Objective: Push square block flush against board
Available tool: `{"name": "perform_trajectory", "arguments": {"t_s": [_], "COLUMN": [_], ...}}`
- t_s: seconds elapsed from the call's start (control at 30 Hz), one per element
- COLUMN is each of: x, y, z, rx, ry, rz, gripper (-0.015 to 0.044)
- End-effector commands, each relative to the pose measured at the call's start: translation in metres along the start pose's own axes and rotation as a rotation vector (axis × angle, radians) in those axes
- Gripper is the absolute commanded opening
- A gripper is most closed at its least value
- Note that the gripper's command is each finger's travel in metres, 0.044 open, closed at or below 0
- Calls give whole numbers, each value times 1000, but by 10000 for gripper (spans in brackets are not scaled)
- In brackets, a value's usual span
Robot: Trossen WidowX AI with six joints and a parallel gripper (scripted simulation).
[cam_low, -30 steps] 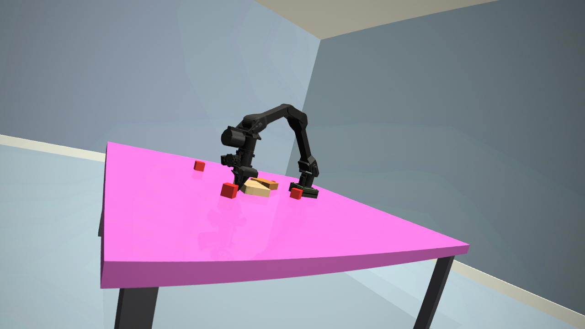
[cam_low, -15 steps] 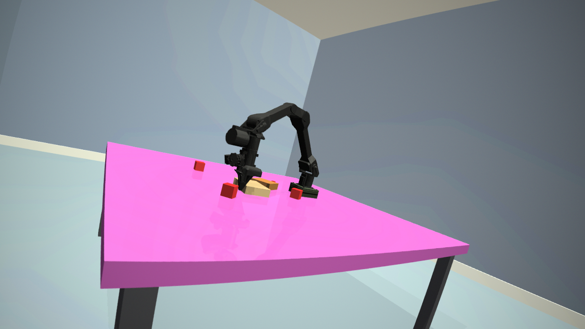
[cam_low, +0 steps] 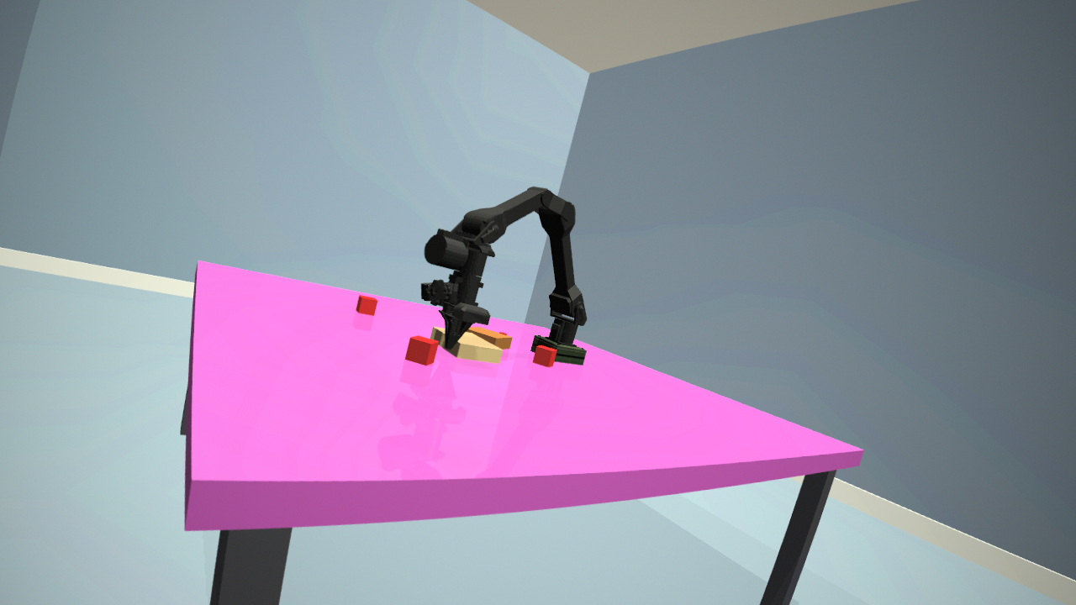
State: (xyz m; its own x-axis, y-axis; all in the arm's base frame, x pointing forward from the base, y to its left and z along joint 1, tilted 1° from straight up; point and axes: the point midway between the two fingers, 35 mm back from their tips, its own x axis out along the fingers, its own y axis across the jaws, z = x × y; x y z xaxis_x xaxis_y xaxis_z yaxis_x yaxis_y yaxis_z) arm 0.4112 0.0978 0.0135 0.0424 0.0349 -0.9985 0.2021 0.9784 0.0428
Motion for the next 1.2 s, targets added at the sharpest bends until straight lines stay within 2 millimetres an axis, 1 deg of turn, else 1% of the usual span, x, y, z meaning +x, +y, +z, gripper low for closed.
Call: {"name": "perform_trajectory", "arguments": {"t_s": [0.0,1.17], "x": [4,3], "y": [-1,-3], "z": [-9,-51], "rx": [3,3], "ry": [15,18], "rz": [-8,-8], "gripper": [0,0]}}
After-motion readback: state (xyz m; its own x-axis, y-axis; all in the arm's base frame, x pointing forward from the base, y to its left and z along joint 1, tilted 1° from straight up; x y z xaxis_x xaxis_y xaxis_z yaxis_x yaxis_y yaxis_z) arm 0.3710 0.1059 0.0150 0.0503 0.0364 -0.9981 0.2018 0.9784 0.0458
